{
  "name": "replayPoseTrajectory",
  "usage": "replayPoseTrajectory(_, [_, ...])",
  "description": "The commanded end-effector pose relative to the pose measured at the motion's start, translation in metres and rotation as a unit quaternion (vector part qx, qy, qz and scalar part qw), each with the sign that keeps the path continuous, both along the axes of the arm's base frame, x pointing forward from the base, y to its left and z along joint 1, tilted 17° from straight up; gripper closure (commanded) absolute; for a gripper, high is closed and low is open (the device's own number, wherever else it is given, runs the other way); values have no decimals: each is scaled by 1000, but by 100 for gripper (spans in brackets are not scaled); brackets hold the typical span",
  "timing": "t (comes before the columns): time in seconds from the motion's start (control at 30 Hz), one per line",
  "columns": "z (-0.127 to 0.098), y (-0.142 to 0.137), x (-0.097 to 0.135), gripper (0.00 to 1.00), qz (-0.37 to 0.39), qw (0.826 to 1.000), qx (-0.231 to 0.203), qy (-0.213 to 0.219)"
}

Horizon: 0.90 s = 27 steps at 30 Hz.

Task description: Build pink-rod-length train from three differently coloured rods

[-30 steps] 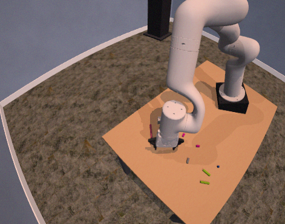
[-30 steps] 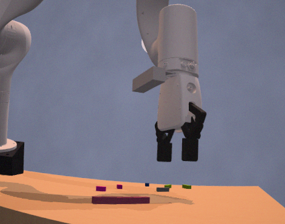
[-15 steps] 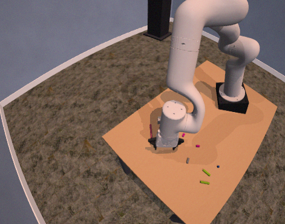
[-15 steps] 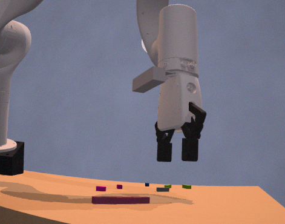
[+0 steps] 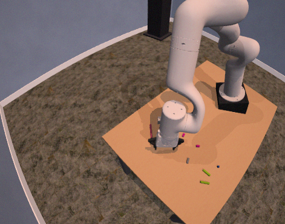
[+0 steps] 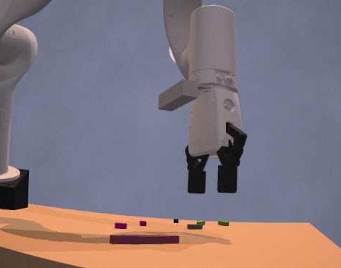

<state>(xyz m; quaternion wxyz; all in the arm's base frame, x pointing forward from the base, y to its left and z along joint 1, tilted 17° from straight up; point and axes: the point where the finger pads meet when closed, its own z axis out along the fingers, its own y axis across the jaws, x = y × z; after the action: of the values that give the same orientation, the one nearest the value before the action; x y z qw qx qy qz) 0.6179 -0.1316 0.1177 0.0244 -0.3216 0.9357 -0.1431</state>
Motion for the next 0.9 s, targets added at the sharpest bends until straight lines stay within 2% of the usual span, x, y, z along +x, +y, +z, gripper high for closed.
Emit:
replayPoseTrajectory(0.0, [1,0,1,0,0,1000,0,-1])
replayPoseTrajectory(0.23, [1,1,1,0,2,1000,0,0])
replayPoseTrajectory(0.3, [-6,24,-2,0,50,999,-6,13])
replayPoseTrajectory(0.37, [-6,24,-2,0,50,999,-6,13])
replayPoseTrajectory(0.4, [-12,46,-5,0,98,995,-13,26])
replayPoseTrajectory(0.53, [-19,68,-9,0,145,988,-19,39])
replayPoseTrajectory(0.87, [-37,131,-26,0,285,955,-38,76])
